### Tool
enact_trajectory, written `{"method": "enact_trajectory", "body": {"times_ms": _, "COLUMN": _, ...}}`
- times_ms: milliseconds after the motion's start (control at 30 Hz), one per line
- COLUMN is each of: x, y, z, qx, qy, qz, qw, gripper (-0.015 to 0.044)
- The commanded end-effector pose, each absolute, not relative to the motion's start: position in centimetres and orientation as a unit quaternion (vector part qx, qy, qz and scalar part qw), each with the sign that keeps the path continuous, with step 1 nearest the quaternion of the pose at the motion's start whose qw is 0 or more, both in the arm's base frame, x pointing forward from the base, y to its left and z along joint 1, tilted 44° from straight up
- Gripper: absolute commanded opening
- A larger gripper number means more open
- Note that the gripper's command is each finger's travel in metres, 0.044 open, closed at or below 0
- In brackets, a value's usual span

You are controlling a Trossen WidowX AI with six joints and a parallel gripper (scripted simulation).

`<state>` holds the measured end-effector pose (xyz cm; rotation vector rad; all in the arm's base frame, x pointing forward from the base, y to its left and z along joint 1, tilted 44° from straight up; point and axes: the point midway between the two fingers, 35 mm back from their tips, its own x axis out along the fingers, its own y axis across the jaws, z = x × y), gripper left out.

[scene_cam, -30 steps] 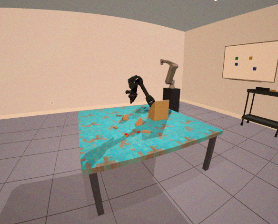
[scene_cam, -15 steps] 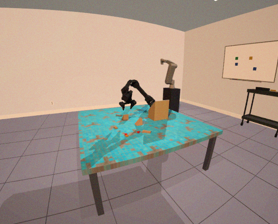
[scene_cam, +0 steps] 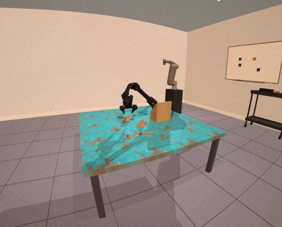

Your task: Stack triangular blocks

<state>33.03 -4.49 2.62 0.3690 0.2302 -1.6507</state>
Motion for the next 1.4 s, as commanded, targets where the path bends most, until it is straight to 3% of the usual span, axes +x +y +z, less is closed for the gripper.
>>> {"method": "enact_trajectory", "body": {"times_ms": 0, "x": 33.0, "y": -5.1, "z": 2.2, "qx": 0.16, "qy": 0.103, "qz": -0.728, "qw": 0.659, "gripper": 0.044}}
{"method": "enact_trajectory", "body": {"times_ms": 1367, "x": 32.4, "y": -11.2, "z": -0.4, "qx": 0.161, "qy": 0.104, "qz": -0.726, "qw": 0.66, "gripper": 0.044}}
